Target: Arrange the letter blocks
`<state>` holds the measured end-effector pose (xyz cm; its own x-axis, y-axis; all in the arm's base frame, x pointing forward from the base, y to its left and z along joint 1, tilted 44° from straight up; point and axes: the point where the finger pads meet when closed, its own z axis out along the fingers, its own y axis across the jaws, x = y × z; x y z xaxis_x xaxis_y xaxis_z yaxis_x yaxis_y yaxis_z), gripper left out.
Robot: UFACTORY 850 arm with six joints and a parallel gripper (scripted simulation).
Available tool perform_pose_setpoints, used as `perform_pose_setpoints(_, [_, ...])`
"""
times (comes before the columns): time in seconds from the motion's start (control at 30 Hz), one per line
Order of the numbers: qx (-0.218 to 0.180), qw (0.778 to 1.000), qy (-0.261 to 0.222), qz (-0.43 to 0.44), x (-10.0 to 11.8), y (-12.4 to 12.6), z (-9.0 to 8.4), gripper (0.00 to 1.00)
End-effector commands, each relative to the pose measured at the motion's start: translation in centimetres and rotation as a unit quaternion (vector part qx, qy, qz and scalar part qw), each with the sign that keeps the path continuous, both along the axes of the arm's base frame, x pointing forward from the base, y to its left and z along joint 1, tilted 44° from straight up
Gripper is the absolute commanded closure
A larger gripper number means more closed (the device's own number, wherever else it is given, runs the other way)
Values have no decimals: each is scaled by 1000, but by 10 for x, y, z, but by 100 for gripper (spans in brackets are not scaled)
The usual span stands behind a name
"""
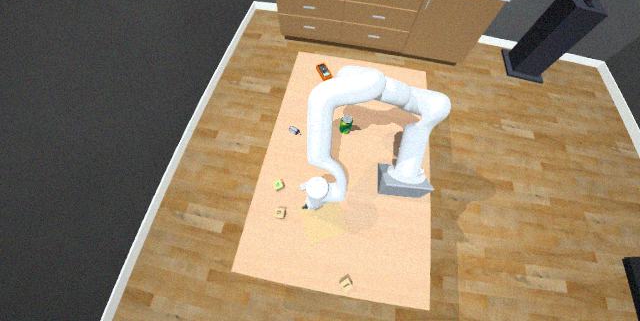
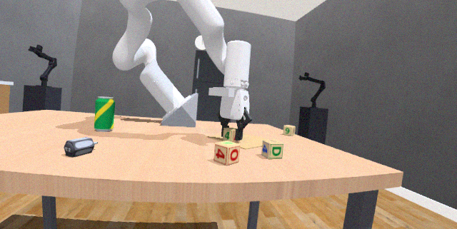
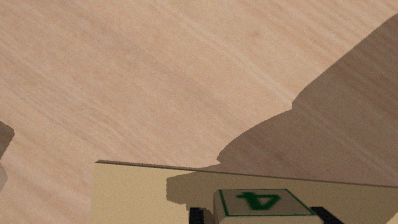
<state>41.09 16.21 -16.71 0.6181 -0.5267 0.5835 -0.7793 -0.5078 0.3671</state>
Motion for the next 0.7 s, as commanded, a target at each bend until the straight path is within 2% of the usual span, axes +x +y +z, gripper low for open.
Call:
perform_pose_setpoints(0.0, [1, 1000, -1, 0, -1, 9, 9, 35])
perform_pose_setpoints(0.4, [1, 1000, -1, 0, -7, 50, 52, 35])
perform_pose_setpoints(0.67, [1, 1000, -1, 0, -8, 58, 61, 35])
